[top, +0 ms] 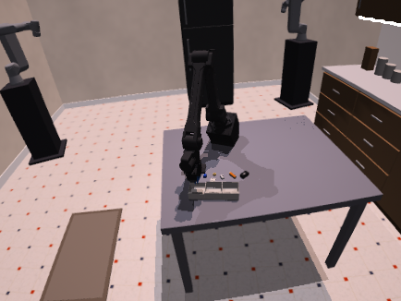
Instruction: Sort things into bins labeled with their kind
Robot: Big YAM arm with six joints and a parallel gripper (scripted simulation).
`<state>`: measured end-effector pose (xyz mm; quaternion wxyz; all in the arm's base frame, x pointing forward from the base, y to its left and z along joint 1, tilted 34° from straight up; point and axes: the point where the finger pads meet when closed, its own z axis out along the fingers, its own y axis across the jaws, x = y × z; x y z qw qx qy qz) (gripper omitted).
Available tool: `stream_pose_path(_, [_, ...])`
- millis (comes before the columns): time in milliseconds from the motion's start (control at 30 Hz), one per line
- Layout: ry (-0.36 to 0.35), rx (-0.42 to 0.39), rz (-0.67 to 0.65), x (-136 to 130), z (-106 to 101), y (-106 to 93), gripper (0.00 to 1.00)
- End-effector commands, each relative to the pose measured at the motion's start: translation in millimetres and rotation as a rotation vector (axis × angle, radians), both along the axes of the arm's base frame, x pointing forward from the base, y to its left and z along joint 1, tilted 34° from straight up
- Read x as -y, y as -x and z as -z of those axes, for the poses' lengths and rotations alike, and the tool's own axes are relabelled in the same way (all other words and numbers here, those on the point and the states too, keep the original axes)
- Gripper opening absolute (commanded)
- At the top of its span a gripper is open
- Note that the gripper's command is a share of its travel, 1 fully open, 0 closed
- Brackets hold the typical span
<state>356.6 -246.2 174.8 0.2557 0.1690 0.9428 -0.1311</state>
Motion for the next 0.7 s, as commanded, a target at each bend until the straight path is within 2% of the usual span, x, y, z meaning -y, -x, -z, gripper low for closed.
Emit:
stream_pose_path(0, [0.037,0.063,-0.005,0,-45,-11.3,0.09])
stream_pose_path(33, [0.037,0.063,-0.005,0,-45,-11.3,0.09])
stream_pose_path(67, [0.017,0.032,-0.005,2,-29,-13.9,0.09])
stream_pose_path(133, [0.017,0.032,-0.003,2,-29,-13.3,0.09])
stream_pose_path(167, [0.003,0.010,-0.002,-2,-15,-6.3,0.09])
stream_pose_path(267, [0.002,0.008,-0.003,-4,-14,-3.6,0.09])
stream_pose_path(300, [0.018,0.035,-0.002,-10,-22,-4.1,0.09])
stream_pose_path(367, [0.024,0.046,-0.002,-18,-22,-9.6,0.09])
stream_pose_path(667, [0.013,0.037,-0.003,-59,-8,-28.0,0.09])
